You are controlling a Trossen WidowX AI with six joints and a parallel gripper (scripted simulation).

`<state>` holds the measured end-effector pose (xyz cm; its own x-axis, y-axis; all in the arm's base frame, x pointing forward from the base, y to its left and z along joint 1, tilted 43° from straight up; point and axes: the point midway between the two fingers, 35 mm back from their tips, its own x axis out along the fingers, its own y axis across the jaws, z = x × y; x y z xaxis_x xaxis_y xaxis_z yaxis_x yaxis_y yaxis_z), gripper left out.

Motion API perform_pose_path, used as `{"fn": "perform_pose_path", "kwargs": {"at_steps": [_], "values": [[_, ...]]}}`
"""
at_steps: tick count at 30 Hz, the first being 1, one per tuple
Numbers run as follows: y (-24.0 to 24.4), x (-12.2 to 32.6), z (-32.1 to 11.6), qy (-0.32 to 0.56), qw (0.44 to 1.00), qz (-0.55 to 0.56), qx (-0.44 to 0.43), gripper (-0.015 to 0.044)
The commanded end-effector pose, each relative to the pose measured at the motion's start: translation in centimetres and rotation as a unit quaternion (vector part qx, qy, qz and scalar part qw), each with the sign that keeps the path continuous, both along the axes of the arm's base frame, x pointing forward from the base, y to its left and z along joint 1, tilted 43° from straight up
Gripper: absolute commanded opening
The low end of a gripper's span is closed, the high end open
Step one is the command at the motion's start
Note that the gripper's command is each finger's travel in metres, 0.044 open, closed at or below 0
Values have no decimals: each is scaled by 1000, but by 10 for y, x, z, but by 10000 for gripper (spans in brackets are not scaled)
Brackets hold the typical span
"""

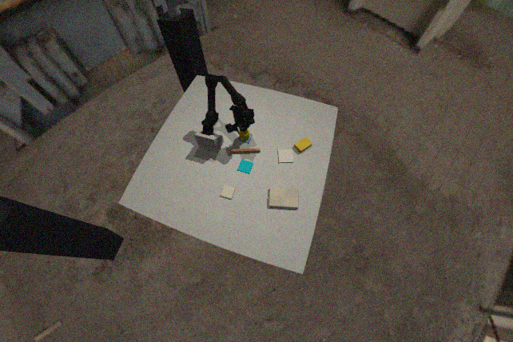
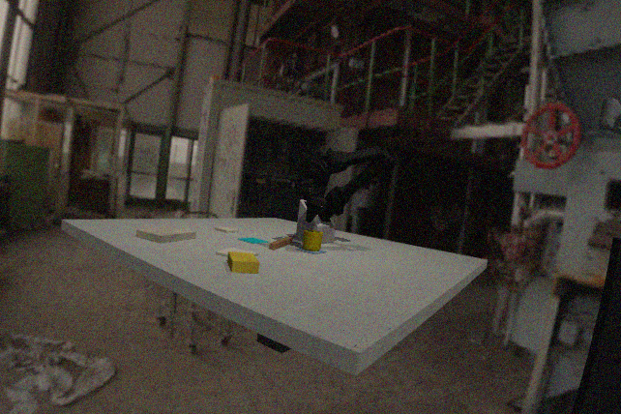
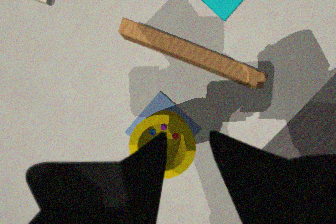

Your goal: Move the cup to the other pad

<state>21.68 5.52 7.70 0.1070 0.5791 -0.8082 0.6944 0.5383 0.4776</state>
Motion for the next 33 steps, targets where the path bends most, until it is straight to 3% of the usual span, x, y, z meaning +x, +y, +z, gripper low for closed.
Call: {"fn": "perform_pose_path", "kwargs": {"at_steps": [1,33], "values": [[10,-18,3,125,989,-51,65,167],[32,-18,-19,125,989,-52,64,167]]}}
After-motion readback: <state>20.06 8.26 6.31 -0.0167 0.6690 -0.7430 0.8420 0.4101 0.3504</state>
